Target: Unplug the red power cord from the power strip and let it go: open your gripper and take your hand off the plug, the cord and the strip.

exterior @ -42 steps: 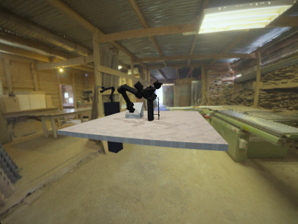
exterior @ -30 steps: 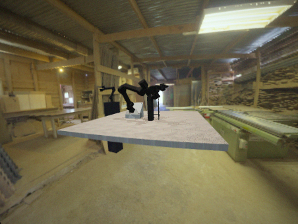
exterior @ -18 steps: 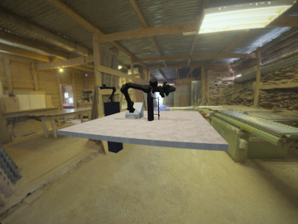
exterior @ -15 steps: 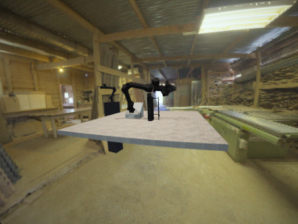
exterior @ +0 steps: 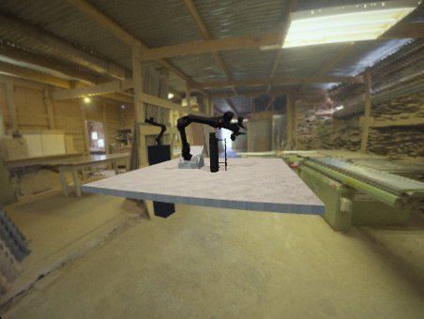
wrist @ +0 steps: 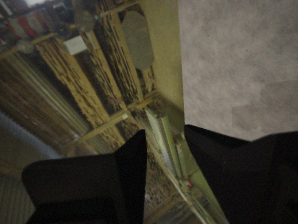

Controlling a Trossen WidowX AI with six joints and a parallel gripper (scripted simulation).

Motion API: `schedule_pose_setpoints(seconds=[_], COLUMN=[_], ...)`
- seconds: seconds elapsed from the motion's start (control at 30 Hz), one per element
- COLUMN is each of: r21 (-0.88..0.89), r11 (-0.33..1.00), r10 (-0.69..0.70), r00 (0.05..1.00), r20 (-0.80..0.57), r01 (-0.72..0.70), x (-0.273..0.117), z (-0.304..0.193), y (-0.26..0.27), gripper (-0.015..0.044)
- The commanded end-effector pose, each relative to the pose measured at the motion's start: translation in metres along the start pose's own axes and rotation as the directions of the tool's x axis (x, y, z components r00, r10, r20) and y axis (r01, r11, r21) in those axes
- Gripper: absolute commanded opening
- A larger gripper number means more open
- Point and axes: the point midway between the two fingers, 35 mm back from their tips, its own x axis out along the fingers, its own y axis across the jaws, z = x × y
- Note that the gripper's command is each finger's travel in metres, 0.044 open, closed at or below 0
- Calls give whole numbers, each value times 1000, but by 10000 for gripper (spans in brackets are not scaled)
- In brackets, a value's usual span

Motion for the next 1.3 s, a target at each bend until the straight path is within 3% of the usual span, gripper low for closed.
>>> schedule_pose_setpoints(seconds=[0.0,0.17,0.37,0.53,0.7,0.8,0.9,1.27], r21=[-425,-749,-980,-971,-772,-513,-322,-305], r11=[895,643,187,-172,-413,-459,-418,-413], r10=[-196,-381,-630,-783,-863,-889,-892,-892], r00=[976,915,774,621,478,379,318,313], r20=[-97,-132,-66,33,162,259,320,325], r01=[138,160,68,-165,-483,-726,-849,-858], x=[3,-7,-29,-51,-76,-94,-105,-106], z=[-63,-102,-115,-109,-98,-85,-76,-76], y=[-44,-86,-151,-198,-227,-240,-246,-246], gripper=[160,160,160,160,160,160,160,160])
